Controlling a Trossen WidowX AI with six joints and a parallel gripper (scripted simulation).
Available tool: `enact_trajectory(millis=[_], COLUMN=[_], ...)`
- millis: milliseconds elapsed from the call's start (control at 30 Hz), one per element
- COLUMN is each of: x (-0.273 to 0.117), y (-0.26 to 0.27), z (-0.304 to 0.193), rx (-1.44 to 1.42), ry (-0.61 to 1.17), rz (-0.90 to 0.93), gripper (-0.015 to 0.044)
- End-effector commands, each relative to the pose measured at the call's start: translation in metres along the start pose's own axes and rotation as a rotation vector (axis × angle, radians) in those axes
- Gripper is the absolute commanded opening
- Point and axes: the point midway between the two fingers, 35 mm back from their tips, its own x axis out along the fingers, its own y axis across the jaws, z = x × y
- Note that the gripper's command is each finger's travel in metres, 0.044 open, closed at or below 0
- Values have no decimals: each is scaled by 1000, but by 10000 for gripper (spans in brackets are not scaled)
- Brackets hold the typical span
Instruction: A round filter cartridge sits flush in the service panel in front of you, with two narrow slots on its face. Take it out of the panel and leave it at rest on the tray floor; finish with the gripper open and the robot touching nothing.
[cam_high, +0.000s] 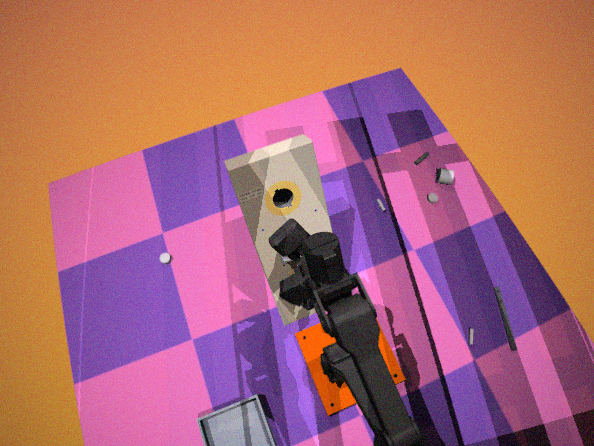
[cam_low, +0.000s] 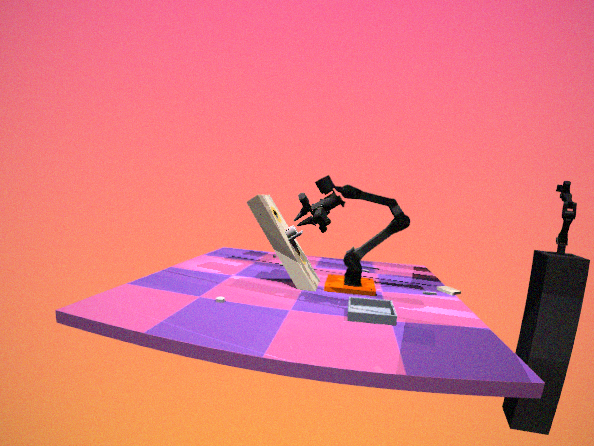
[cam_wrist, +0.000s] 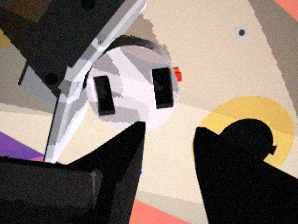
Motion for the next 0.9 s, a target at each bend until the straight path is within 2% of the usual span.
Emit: enact_trajectory(millis=[0,233,867], x=[-2,-9,-9], y=[-9,-64,-66], z=[-5,-32,-33], rx=[2,2,2], ry=[4,6,6], rz=[-1,-4,-4], gripper=[114,114,114])
